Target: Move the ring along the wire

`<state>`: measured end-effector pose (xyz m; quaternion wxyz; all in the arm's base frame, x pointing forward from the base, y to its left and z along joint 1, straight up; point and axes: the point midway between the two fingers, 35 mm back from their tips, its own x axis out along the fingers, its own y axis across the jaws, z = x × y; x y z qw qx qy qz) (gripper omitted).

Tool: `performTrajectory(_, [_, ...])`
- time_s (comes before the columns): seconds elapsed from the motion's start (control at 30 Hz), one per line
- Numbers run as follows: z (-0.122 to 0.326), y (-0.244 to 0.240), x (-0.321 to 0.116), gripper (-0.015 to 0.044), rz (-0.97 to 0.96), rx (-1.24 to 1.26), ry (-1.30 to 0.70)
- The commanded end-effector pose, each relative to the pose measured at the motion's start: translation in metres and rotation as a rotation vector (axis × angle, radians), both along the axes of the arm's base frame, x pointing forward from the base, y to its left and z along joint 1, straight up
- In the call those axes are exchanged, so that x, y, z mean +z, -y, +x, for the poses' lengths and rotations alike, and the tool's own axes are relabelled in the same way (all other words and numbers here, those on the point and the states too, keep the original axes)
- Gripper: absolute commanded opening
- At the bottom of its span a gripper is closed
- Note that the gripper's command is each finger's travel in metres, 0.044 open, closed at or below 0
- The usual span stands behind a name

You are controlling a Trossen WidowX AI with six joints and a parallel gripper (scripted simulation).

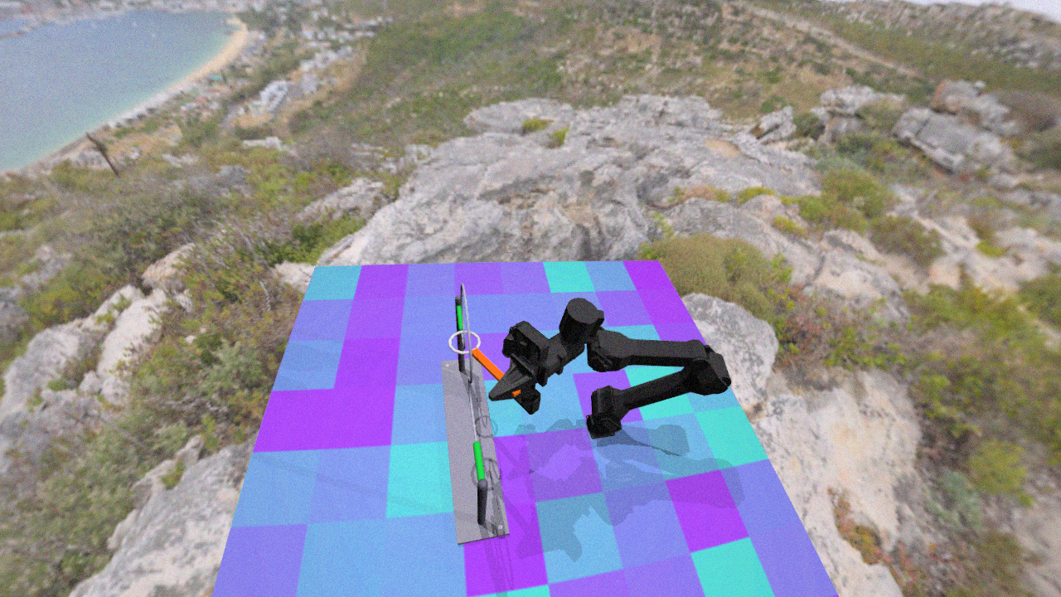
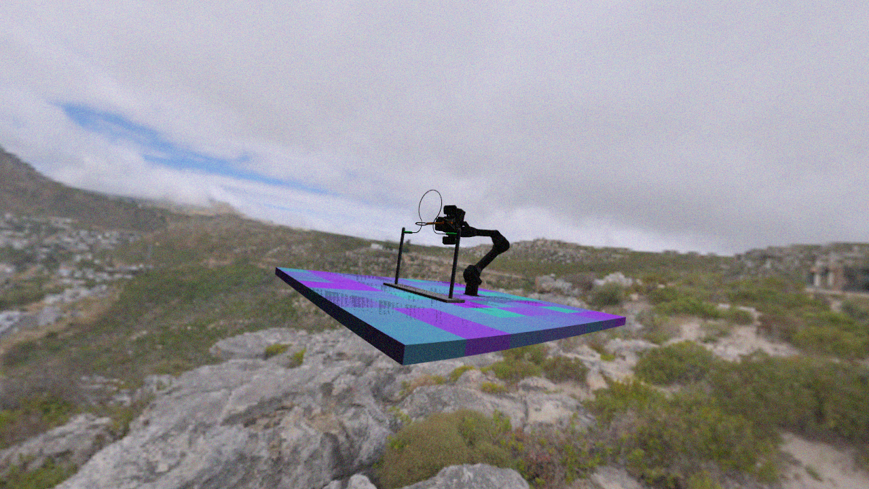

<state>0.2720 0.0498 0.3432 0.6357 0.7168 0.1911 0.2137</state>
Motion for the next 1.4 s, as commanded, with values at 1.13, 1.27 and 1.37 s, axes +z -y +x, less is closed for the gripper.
performTrajectory(1.13, [0.001,0.038,0.084,-0.0150,0.480,0.024,-0.044])
performTrajectory(1.27, [0.001,0.038,0.085,-0.0150,0.446,0.024,-0.043])
performTrajectory(1.37, [0.001,0.038,0.084,-0.0150,0.415,0.024,-0.043])
